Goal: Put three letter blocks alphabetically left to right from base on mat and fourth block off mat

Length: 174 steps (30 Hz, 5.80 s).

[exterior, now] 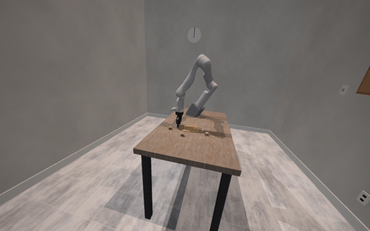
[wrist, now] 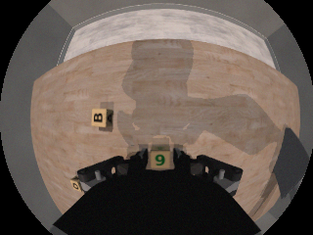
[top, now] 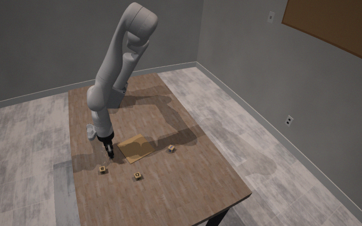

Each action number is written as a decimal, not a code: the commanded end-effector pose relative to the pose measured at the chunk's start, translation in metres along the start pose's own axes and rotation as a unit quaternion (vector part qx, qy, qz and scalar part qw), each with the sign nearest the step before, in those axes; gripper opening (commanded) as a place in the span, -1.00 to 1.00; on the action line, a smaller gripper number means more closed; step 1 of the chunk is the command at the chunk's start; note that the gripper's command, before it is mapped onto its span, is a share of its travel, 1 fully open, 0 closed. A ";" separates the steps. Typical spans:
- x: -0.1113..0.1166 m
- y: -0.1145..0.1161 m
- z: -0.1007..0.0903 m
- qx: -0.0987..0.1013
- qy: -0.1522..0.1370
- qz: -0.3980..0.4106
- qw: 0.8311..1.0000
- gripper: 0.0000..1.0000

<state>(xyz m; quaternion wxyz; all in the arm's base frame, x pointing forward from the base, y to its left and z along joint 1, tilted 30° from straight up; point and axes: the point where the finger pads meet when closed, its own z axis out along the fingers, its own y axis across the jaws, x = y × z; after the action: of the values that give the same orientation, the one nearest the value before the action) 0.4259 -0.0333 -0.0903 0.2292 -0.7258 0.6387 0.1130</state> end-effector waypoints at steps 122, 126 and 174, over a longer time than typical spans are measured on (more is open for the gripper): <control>0.013 -0.022 -0.072 -0.008 -0.046 -0.717 0.696 1.00; 0.017 -0.028 -0.072 -0.003 -0.045 -0.781 0.622 1.00; 0.054 -0.083 -0.084 0.000 0.000 -0.999 0.046 1.00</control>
<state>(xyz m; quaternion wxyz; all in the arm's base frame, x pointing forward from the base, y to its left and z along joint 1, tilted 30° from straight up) 0.5040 -0.1121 -0.0269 0.1261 -0.6725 -0.6946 -0.2223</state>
